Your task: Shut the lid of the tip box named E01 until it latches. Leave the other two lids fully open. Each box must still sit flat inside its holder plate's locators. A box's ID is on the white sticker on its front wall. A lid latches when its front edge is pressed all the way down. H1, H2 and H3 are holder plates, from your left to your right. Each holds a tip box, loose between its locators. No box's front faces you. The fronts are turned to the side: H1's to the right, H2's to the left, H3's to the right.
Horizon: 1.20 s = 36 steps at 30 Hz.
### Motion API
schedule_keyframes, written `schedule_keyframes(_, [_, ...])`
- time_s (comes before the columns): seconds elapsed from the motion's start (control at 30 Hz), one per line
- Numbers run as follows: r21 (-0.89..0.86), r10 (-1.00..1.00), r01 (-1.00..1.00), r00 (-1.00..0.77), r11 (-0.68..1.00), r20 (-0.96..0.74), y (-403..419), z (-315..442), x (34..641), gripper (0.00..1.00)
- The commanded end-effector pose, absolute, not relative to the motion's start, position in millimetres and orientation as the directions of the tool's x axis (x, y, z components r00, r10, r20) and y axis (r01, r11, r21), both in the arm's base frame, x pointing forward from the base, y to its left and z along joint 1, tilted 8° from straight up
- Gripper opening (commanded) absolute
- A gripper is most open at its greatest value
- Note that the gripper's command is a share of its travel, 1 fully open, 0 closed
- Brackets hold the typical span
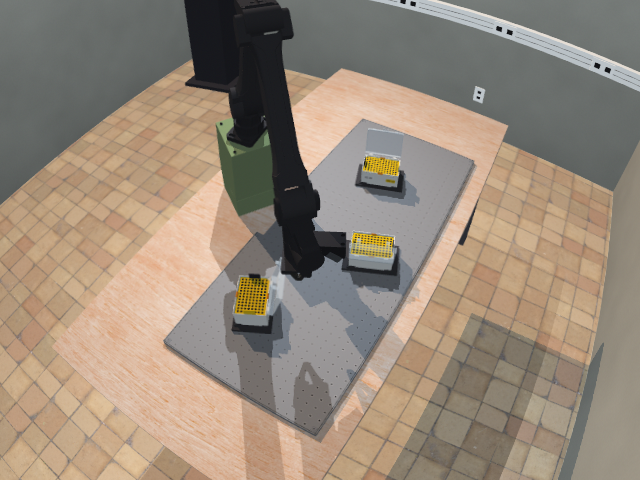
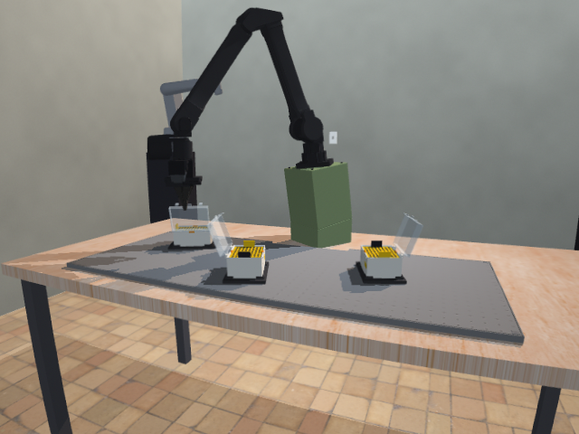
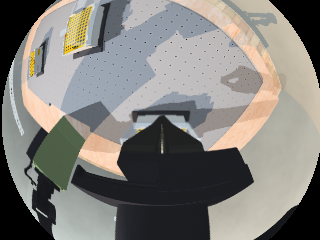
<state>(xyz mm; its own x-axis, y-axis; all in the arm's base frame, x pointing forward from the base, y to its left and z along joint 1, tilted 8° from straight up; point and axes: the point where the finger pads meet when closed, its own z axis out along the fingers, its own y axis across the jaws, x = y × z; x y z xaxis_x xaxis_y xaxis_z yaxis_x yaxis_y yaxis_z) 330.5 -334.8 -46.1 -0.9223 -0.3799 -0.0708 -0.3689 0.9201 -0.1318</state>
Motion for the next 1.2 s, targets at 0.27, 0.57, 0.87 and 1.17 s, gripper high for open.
schedule_keyframes(0.27, [-0.124,-0.376,-0.366,-0.924,0.922,-0.069,-335.6,-68.8,327.2,0.0])
schedule_keyframes(0.57, [-0.136,-0.376,-0.364,-0.924,0.921,-0.074,-337.4,-63.2,328.9,0.0])
schedule_keyframes(0.87, [-0.136,-0.376,-0.364,-0.924,0.921,-0.074,-337.4,-63.2,328.9,0.0])
schedule_keyframes(1.17, [-0.136,-0.376,-0.364,-0.924,0.921,-0.074,-337.4,-63.2,328.9,0.0])
